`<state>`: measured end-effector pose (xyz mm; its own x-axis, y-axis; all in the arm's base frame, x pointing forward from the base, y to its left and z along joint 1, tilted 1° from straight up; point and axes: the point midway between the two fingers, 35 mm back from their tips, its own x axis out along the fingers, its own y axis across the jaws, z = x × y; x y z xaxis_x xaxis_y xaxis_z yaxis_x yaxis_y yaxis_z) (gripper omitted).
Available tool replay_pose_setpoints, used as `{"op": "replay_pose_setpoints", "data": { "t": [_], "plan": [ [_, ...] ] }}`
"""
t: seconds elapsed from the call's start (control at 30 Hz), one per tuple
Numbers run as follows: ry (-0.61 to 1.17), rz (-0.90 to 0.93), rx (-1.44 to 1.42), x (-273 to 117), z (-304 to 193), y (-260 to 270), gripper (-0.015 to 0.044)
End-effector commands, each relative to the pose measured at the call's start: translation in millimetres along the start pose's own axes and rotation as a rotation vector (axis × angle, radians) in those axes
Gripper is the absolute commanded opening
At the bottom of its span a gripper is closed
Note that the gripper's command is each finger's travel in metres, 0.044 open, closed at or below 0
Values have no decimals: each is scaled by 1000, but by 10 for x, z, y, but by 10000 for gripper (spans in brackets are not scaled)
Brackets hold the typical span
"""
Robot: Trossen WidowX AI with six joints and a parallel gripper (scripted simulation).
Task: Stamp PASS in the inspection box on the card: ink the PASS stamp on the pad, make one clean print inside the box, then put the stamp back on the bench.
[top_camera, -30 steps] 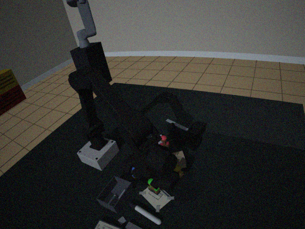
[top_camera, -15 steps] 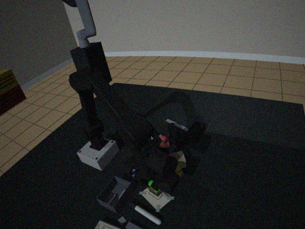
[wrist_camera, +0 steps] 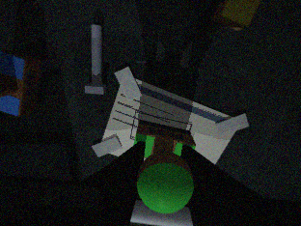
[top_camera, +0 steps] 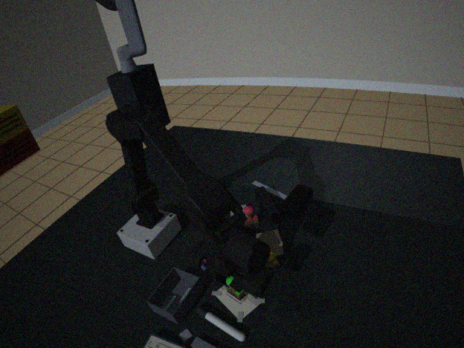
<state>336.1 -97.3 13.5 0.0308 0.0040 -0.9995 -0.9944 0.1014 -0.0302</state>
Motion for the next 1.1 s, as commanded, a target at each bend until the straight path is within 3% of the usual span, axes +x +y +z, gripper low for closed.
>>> {"op": "replay_pose_setpoints", "data": {
  "t": [0.0,1.07],
  "plan": [
    [1,2,-3,34,0,11,0],
    [1,3,-3,85,1,12,0]
  ]
}}
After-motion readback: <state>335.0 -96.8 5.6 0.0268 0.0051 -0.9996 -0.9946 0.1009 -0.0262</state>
